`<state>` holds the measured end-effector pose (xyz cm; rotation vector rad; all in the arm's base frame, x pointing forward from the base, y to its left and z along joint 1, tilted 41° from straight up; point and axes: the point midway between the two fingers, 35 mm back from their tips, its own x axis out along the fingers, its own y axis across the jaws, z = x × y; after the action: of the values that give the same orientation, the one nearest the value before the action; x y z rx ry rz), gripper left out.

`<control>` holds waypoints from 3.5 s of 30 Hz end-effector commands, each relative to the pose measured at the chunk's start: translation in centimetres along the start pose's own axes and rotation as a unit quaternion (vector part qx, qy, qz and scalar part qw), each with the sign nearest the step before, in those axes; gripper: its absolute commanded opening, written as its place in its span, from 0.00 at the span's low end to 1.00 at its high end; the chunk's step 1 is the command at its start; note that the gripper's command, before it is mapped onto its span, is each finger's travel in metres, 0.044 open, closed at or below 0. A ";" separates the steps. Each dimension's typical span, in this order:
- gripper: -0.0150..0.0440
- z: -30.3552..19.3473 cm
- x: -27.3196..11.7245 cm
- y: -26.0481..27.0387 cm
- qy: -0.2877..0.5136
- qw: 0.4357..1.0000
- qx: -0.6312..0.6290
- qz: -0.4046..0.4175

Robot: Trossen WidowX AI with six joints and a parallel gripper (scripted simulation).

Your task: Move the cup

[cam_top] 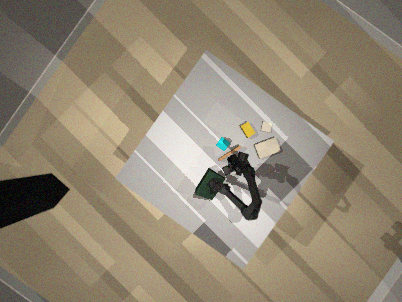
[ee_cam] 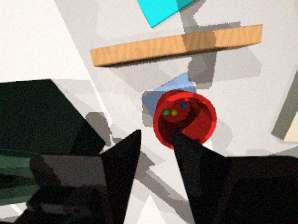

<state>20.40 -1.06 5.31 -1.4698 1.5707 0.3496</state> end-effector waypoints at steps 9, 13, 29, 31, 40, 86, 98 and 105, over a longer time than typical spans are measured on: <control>0.50 0.2 1.7 -0.2 0.001 1.000 -0.003 -0.001; 0.50 0.2 2.4 -0.2 0.001 1.000 -0.003 -0.001; 0.50 0.1 5.0 -0.2 0.002 1.000 -0.003 -0.001; 0.50 0.0 5.3 -0.2 0.002 1.000 -0.003 -0.002; 0.50 -0.1 6.3 -0.1 0.003 1.000 -0.003 -0.002; 0.25 0.2 -1.0 0.1 0.002 1.000 -0.003 -0.001; 0.25 0.2 -0.7 0.1 0.005 1.000 -0.006 -0.001; 0.25 0.5 -0.8 0.2 0.004 1.000 -0.006 -0.001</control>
<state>20.26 -0.35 5.67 -1.4866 1.5787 0.3542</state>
